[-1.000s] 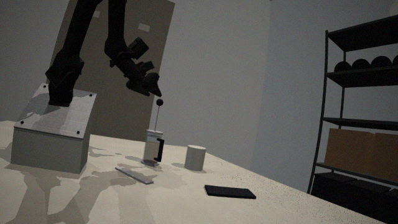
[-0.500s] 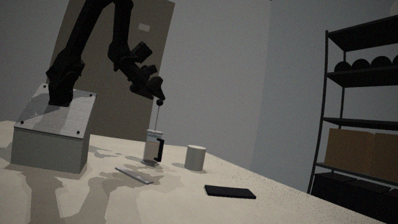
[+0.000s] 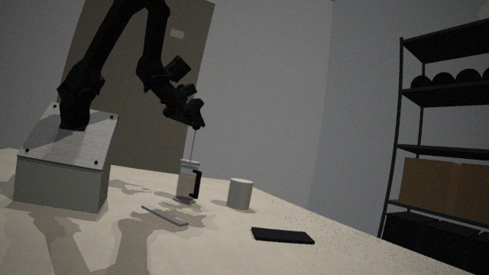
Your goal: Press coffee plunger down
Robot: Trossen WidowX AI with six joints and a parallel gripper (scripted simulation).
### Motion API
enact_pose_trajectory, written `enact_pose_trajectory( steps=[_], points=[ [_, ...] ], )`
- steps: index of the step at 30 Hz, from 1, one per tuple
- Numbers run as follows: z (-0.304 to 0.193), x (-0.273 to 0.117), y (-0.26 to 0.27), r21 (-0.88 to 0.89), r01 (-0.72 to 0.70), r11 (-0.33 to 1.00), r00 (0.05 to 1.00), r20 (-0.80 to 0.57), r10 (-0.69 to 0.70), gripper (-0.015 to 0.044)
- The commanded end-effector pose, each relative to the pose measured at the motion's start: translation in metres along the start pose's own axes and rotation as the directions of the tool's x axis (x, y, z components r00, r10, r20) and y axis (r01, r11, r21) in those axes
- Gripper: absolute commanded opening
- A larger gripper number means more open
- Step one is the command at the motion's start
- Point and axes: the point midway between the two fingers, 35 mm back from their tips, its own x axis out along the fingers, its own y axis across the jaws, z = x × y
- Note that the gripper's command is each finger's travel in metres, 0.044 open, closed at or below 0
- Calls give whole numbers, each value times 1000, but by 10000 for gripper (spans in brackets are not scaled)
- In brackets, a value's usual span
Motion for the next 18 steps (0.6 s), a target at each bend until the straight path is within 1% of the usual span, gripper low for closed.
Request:
enact_pose_trajectory(
  steps=[1,7,8,18],
  points=[
    [0,1,1,-3,-4,1000,1000,2,4,282],
    [0,1,1,-3,-4,1000,1000,2,4,125],
    [0,1,1,-3,-4,1000,1000,2,4,118],
    [0,1,1,-3,-4,1000,1000,2,4,118]
  ],
)
